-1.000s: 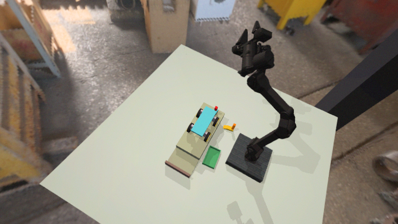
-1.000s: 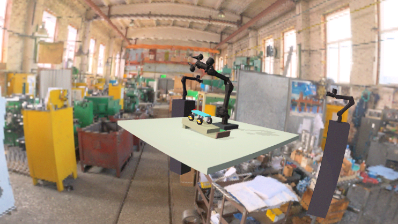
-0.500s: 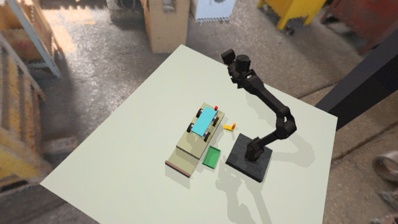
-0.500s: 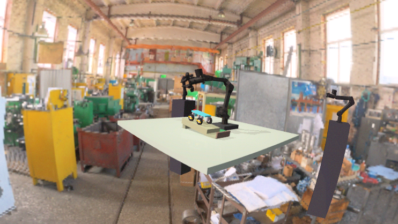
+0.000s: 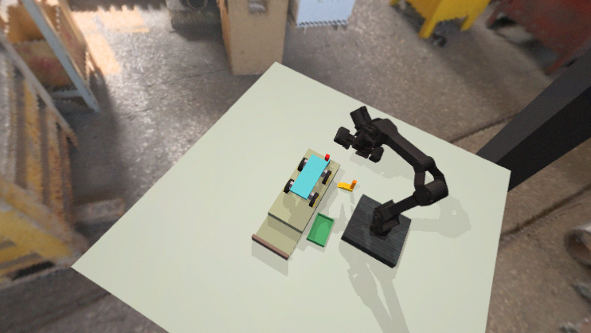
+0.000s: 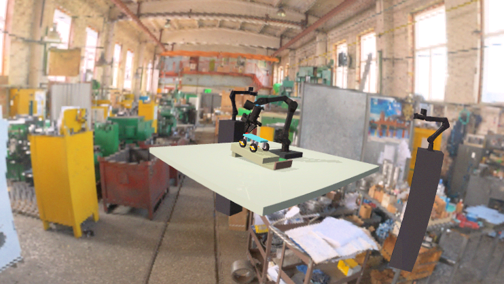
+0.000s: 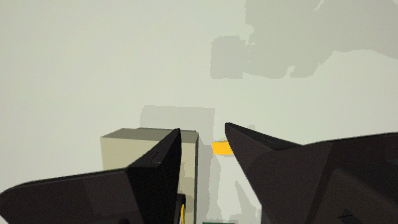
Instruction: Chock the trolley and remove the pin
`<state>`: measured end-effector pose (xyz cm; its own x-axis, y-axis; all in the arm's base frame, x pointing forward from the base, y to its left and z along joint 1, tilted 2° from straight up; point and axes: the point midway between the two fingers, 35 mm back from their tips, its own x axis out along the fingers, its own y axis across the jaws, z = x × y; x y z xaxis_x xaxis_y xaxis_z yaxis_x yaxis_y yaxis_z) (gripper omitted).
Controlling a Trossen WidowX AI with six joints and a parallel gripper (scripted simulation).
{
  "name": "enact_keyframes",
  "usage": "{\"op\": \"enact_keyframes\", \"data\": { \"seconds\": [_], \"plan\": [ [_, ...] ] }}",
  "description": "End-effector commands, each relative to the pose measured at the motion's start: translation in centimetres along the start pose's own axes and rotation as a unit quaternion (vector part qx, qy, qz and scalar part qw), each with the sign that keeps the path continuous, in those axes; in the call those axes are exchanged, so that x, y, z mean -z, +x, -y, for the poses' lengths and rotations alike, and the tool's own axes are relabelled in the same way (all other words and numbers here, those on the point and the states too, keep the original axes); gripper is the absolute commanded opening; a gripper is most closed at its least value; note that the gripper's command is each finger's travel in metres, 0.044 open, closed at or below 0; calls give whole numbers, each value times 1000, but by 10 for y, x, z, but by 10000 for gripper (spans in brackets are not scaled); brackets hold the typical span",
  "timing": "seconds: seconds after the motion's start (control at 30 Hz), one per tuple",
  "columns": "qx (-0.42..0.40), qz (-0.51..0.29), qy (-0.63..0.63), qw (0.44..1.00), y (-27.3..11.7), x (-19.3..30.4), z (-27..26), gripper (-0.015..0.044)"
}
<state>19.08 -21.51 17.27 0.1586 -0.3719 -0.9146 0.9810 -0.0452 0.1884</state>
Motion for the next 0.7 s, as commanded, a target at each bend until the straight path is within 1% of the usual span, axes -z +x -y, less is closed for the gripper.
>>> {"op": "enact_keyframes", "data": {
  "seconds": [0.0, 0.07, 0.37, 0.67],
  "plan": [
    [78, -141, -40, 986, 8, 54, 55, 190],
    [87, -161, -43, 982, 7, 62, 62, 190],
    [87, -161, -43, 982, 8, 62, 62, 190],
    [87, -161, -43, 982, 36, 70, 67, 190]
  ]
}}
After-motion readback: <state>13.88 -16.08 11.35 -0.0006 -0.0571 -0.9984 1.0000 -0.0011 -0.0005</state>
